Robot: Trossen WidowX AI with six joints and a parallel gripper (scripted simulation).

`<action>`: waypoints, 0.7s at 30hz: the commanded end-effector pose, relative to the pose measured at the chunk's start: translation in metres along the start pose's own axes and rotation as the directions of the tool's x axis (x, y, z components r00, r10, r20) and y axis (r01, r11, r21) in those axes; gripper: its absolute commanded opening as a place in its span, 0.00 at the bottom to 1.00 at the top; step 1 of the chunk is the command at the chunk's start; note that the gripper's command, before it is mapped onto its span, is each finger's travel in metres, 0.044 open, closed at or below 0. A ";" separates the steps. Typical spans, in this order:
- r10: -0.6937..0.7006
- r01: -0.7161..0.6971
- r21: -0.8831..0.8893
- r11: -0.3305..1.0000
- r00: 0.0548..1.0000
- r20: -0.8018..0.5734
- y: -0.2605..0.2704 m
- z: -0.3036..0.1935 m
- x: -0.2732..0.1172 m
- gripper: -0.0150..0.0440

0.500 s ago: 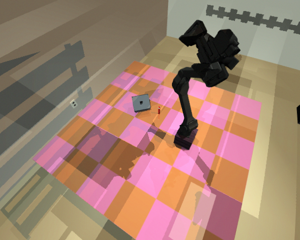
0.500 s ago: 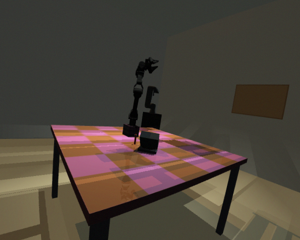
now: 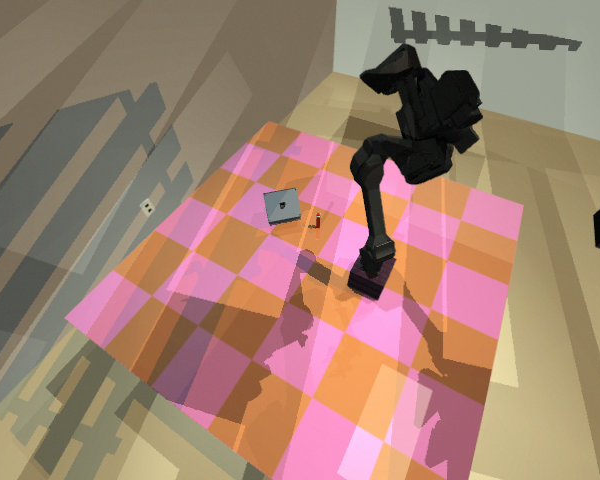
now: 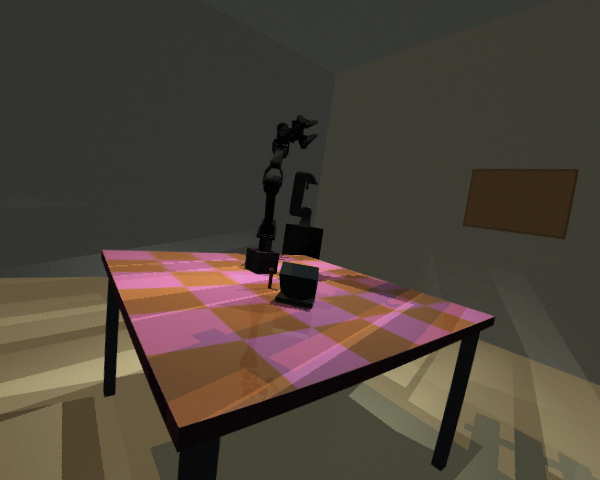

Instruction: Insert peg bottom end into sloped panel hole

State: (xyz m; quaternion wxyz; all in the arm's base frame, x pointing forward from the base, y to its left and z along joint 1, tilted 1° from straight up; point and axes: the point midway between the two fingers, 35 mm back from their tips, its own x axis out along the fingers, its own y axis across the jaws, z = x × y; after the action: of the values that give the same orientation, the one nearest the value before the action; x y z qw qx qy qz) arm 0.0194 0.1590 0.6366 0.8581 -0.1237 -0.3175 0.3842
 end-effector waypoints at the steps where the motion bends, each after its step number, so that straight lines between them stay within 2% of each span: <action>1: -0.023 0.023 -0.024 0.999 1.000 0.002 0.005 0.000 0.003 1.00; 21: -0.102 0.101 -0.228 0.968 0.995 0.006 0.030 -0.009 0.022 1.00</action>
State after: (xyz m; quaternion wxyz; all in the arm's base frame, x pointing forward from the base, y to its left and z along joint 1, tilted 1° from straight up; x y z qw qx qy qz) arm 0.0190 0.1899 0.6278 0.8606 -0.1939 -0.3545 0.3101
